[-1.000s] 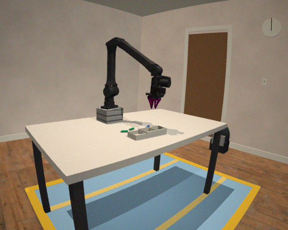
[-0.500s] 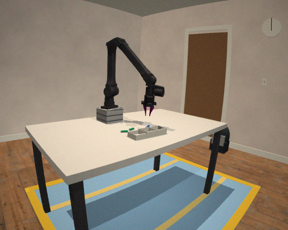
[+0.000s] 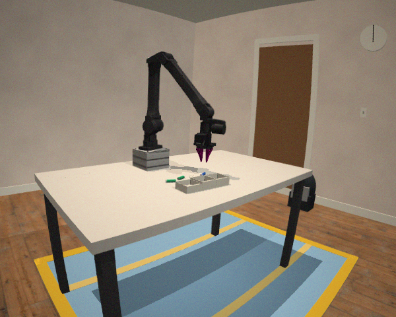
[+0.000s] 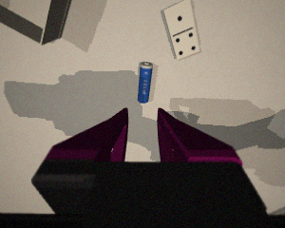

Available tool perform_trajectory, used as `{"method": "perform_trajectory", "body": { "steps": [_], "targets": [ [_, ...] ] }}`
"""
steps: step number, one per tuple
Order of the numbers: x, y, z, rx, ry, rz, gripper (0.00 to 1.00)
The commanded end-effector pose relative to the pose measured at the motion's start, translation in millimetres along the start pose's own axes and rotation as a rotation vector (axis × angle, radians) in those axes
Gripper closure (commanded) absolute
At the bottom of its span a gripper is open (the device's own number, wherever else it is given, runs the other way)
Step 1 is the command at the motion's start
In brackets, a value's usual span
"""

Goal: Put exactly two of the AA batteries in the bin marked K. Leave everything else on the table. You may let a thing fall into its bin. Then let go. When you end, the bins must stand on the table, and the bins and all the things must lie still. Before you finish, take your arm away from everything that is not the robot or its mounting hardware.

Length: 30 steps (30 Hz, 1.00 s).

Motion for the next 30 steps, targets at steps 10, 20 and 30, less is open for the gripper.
{"method": "perform_trajectory", "body": {
  "steps": [10, 20, 30],
  "targets": [
    [-9.4, 12.8, -3.8, 0.088, -0.002, 0.039, 0.73],
    [-10.2, 12.7, -3.7, 0.088, -0.002, 0.039, 0.73],
    [-10.9, 12.3, -3.6, 0.088, -0.002, 0.039, 0.73]
  ]
}}
Point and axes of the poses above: the point where the finger pads meet when closed, its own x axis out along the fingers, its own y axis across the jaws, z = x × y, the point moved 1 cm from there along -x, back along the fingers, and after that the axes turned 14 degrees about x, right-handed, at the moved point
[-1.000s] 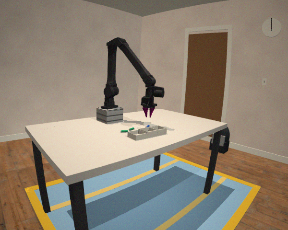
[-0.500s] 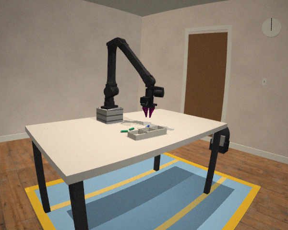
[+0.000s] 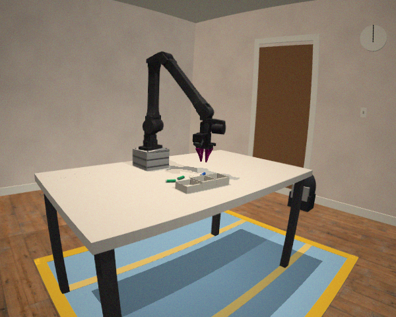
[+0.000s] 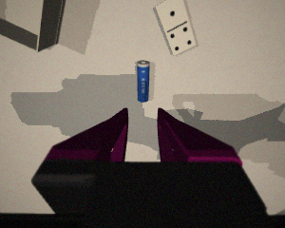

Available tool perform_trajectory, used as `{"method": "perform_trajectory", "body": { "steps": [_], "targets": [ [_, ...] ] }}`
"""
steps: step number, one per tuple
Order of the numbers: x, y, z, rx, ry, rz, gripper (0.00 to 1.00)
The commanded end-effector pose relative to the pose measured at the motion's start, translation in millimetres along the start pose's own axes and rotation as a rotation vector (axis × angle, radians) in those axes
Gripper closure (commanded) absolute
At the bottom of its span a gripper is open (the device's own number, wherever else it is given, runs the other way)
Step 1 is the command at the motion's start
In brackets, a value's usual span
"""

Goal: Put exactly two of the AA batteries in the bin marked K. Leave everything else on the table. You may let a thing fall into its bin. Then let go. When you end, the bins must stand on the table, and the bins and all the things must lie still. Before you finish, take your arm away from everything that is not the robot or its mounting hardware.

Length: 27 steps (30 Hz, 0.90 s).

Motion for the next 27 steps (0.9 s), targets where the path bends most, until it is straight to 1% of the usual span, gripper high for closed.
{"method": "perform_trajectory", "body": {
  "steps": [1, 4, 5, 6, 8, 9, 10, 11, 13, 14, 17, 18, 27],
  "targets": [
    [-10.9, 14.3, -3.2, 0.008, 0.005, 0.038, 0.73],
    [-11.1, 14.1, -3.2, 0.008, 0.005, 0.038, 0.73],
    [-17.6, 14.9, -5.7, 0.011, 0.005, 0.048, 0.73],
    [-11.3, 14.0, -3.2, 0.008, 0.005, 0.038, 0.73],
    [-11.3, 14.0, -3.2, 0.008, 0.005, 0.038, 0.73],
    [-16.7, 12.7, -5.3, 0.011, 0.004, 0.043, 0.73],
    [-16.2, 11.5, -5.1, 0.011, 0.004, 0.041, 0.73],
    [-15.3, 9.7, -4.7, 0.01, 0.003, 0.037, 0.73],
    [-6.0, 1.2, -3.2, 0.009, -0.004, 0.009, 0.73],
    [-4.1, -2.1, -2.6, 0.008, -0.005, 0.003, 0.73],
    [-6.5, -0.9, -3.3, 0.006, -0.003, 0.014, 0.73],
    [-11.2, 11.9, -2.9, 0.008, 0.005, 0.037, 0.73],
    [-11.2, 11.5, -3.0, 0.008, 0.005, 0.037, 0.73]
  ]
}}
Point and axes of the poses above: the point where the finger pads meet when closed, its own x axis out along the fingers, its own y axis across the jaws, z = x × y, the point moved 1 cm from there along -x, back along the fingers, and after that the axes turned 14 degrees about x, right-handed, at the moved point
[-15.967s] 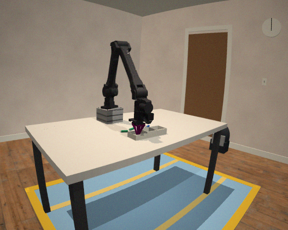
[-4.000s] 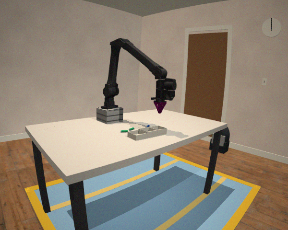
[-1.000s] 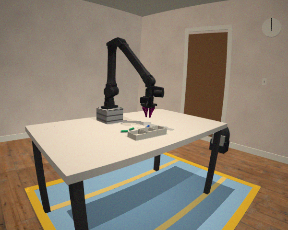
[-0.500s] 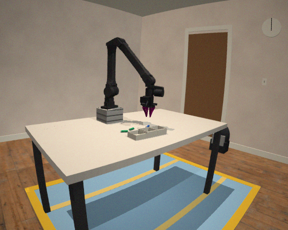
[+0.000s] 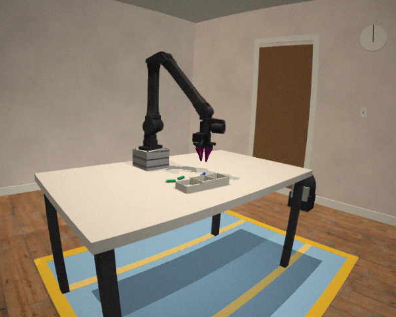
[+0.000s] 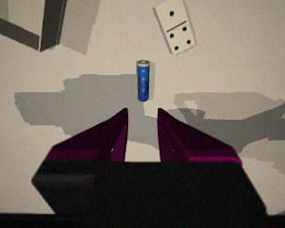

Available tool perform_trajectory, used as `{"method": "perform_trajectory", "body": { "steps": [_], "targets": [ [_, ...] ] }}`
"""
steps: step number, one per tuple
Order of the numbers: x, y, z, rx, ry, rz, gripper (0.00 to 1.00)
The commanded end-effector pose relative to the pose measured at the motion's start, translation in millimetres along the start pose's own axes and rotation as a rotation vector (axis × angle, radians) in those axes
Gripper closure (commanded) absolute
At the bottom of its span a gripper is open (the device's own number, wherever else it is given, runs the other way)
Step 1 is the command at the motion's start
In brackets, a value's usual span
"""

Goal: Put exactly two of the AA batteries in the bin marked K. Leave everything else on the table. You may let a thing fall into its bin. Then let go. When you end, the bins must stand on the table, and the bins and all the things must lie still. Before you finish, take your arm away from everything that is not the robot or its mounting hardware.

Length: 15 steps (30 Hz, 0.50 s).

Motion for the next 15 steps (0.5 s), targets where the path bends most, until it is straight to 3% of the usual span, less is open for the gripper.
{"method": "perform_trajectory", "body": {
  "steps": [1, 2, 3, 12, 15],
  "targets": [
    [-8.8, 11.8, -3.4, 0.0, 0.004, 0.031, 0.73],
    [-8.8, 11.7, -3.4, 0.0, 0.004, 0.031, 0.73],
    [6.2, -0.2, -4.6, -0.001, -0.004, 0.005, 0.73],
    [42.7, 0.5, 1.5, -0.001, -0.004, 0.003, 0.73],
    [44.3, 7.3, 1.0, 0.0, -0.001, 0.014, 0.73]
  ]
}}
Point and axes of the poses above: the point where the finger pads meet when closed, its own x axis out along the fingers, its own y axis across the jaws, z = x × y, the point moved 1 cm from there along -x, back along the fingers, and after that the axes turned 14 degrees about x, right-handed, at the moved point
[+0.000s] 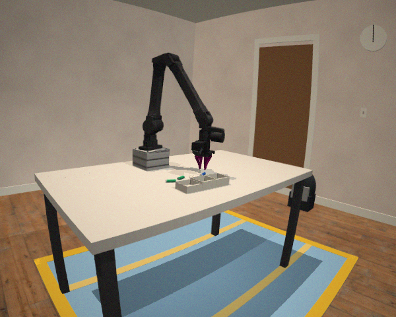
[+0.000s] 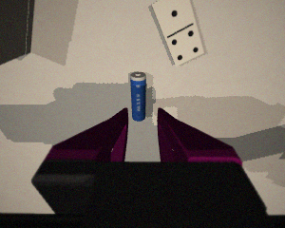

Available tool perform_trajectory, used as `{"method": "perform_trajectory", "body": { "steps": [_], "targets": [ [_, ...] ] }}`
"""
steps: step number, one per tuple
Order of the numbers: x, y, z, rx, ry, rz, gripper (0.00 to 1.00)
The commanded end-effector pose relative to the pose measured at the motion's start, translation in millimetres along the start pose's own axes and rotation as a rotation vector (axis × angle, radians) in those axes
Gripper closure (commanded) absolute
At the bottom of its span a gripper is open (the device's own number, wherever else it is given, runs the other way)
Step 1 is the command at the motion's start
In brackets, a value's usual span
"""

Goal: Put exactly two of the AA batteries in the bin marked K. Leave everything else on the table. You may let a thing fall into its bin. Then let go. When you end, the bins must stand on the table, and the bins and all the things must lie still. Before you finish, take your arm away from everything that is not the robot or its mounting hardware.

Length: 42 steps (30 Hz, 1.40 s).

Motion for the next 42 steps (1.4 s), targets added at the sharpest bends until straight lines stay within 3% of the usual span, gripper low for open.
{"method": "perform_trajectory", "body": {
  "steps": [1, 5, 11, 19, 22, 23, 28, 29, 30, 32, 39, 42],
  "targets": [
    [4.9, 13.7, 2.2, 0.001, 0.003, 0.031, 0.73],
    [22.7, 6.8, 4.3, 0.001, 0.0, 0.016, 0.73],
    [24.7, 14.3, 2.4, -0.001, 0.003, 0.03, 0.73],
    [35.3, 6.9, 4.7, 0.002, 0.0, 0.016, 0.73],
    [34.8, 8.9, 4.7, 0.002, 0.001, 0.02, 0.73],
    [26.6, 16.3, -0.9, 0.001, 0.006, 0.039, 0.73],
    [26.6, 16.2, -0.6, 0.001, 0.006, 0.039, 0.73],
    [34.6, 9.1, 4.9, 0.001, 0.001, 0.021, 0.73],
    [34.6, 9.0, 5.0, 0.001, 0.001, 0.021, 0.92],
    [26.6, 16.2, -0.5, 0.001, 0.006, 0.039, 0.92],
    [34.4, 8.5, 5.4, 0.002, 0.001, 0.021, 0.92],
    [26.6, 16.1, -0.2, 0.001, 0.006, 0.038, 0.92]
  ]
}}
Point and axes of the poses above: the point where the finger pads meet when closed, its own x axis out along the fingers, its own y axis across the jaws, z = x × y, the point moved 1 cm from there along -x, back along the fingers, and after that the axes turned 14 degrees about x, right-handed, at the moved point
